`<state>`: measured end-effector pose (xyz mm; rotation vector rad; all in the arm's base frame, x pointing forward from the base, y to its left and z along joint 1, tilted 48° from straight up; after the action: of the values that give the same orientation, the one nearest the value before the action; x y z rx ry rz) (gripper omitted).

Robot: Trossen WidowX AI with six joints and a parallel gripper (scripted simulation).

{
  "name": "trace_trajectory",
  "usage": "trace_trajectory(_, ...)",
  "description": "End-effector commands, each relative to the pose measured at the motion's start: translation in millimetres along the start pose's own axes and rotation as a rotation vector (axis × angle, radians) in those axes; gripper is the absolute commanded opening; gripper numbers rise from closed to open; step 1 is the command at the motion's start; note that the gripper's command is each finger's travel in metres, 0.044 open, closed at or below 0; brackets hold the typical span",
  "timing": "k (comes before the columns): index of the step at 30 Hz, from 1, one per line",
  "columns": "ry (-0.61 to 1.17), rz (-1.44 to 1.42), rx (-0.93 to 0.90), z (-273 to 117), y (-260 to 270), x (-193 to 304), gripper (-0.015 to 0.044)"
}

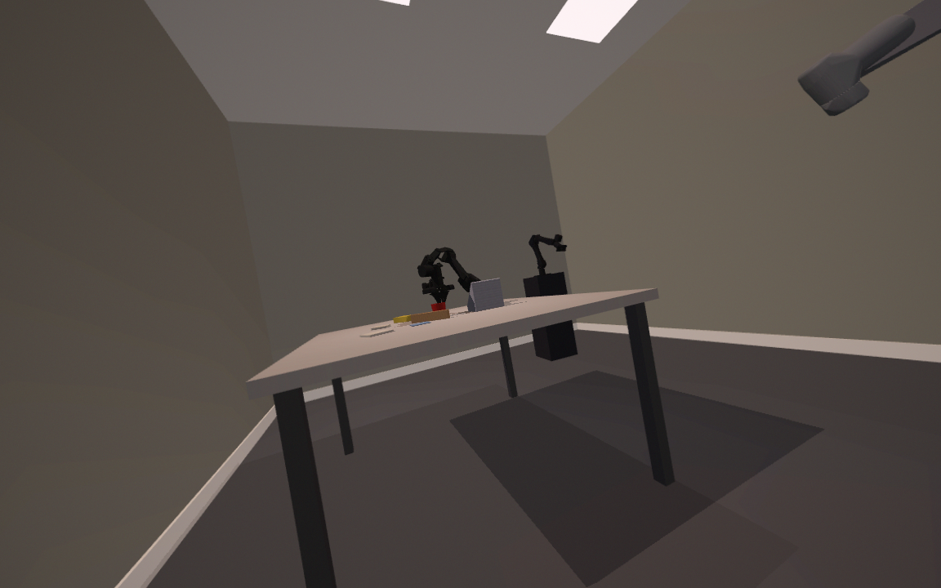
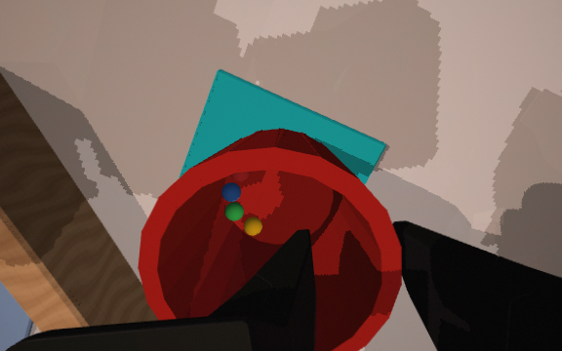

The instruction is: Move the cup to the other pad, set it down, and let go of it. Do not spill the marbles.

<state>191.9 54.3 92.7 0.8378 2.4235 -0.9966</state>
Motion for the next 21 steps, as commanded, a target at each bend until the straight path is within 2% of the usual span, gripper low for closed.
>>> trace_trajectory(1, 0.003, 0.002, -0.002, -5, 1, 0, 0.0128)
trace_trajectory(21, 0.001, 0.001, -0.001, -30, 1, 0, 0.0128)
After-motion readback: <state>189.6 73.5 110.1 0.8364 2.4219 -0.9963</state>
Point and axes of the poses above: the point midway between the two fingers, 35 mm back from their tips, its own z axis out along the fingers, its own y axis across the jaws, x = y × z, the point moved 7 cm from there along -z, back along the fingers, and after that the axes turned 14 degrees about -z, right-handed, at the moved point
